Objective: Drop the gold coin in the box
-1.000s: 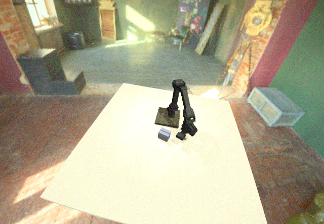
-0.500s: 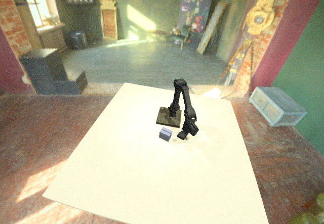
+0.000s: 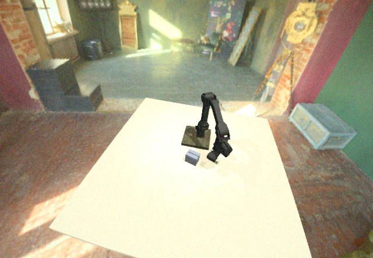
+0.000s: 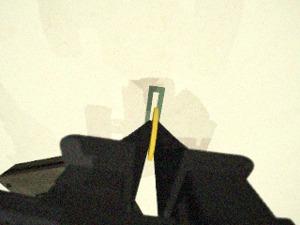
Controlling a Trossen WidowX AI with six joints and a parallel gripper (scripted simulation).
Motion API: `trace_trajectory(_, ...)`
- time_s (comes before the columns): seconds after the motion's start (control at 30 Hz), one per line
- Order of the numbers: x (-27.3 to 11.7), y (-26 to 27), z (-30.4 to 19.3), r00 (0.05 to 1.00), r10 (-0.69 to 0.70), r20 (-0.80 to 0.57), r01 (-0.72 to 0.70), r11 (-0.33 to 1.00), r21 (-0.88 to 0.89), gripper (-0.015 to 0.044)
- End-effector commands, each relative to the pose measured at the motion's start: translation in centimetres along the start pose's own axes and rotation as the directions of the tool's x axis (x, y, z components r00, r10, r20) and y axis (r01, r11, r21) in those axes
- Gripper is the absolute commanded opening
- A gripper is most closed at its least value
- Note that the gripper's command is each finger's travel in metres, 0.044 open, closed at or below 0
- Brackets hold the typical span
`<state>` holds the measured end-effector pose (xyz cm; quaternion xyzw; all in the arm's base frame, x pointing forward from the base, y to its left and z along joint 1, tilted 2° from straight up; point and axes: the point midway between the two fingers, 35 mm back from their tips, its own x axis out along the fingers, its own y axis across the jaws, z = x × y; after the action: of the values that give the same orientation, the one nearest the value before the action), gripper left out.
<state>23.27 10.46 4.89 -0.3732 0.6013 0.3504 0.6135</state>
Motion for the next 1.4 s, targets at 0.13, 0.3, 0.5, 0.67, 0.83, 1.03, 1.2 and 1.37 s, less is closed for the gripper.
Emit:
trace_trajectory(0.13, -2.2, -0.2, 0.2, 1.000, -0.010, 0.004, 0.010, 1.000, 0.005, 0.0000)
trace_trajectory(0.3, -3.5, -0.2, 0.1, 1.000, -0.009, 0.004, 0.009, 1.000, 0.005, 0.0000)
trace_trajectory(0.5, -5.0, 0.0, 0.0, 1.000, -0.008, 0.004, 0.008, 1.000, 0.004, 0.0000)
trace_trajectory(0.67, -6.3, 0.1, -0.1, 1.000, -0.007, 0.004, 0.007, 1.000, 0.003, 0.0000)
trace_trajectory(0.83, -6.7, 0.2, -0.3, 1.000, -0.007, 0.004, 0.007, 1.000, -0.015, 0.0000)
trace_trajectory(1.03, -6.7, 0.7, -1.1, 1.000, -0.007, 0.003, 0.007, 0.995, -0.101, 0.0000)
trace_trajectory(1.2, -6.7, 0.1, -1.4, 1.000, -0.008, 0.003, 0.008, 0.995, -0.101, 0.0000)
trace_trajectory(1.37, -6.7, -1.0, -2.1, 1.000, -0.010, 0.004, 0.011, 0.995, -0.099, 0.0000)
